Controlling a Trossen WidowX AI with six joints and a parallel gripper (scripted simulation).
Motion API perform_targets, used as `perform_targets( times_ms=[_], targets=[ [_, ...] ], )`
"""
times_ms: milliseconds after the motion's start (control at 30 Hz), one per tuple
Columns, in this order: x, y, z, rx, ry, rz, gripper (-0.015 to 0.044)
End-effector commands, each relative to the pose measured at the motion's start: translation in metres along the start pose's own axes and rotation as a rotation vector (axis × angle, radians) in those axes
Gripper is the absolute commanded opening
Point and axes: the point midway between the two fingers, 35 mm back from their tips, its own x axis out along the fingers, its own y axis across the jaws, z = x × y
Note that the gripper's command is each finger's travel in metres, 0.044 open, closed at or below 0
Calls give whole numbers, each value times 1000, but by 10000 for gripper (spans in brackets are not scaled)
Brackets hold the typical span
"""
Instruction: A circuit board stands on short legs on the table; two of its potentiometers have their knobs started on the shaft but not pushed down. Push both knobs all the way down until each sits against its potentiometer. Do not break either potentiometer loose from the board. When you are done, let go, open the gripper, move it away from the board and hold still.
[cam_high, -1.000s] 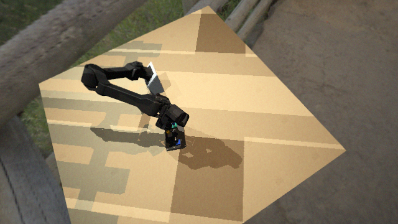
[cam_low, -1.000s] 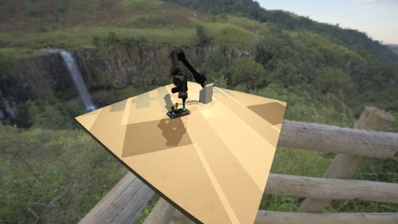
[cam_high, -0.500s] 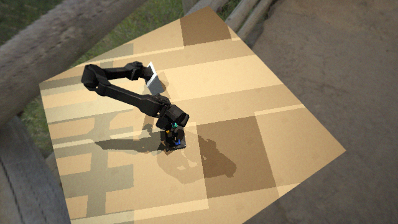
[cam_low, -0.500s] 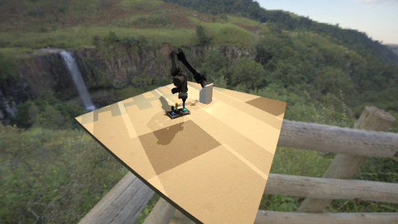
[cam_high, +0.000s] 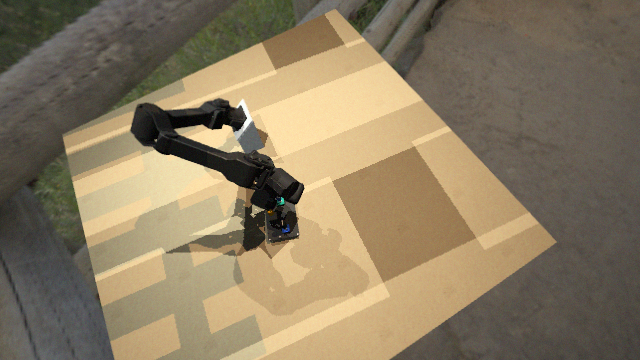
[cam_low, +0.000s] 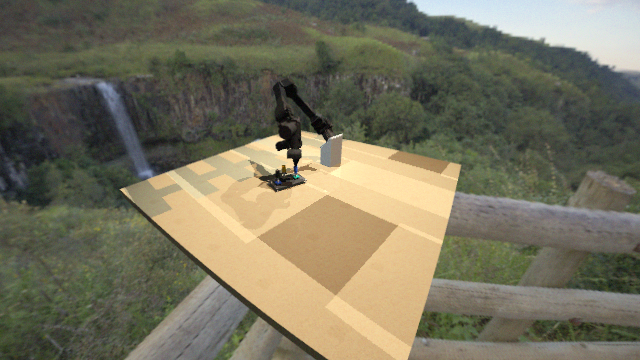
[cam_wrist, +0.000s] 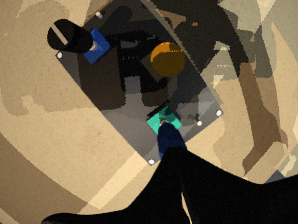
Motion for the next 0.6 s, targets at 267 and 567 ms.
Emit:
perform_targets(
  times_ms=[267,567],
  targets=[
    [5,0,0,-5,-3,-1,0],
    [10,0,0,-5,-3,-1,0]
  ],
)
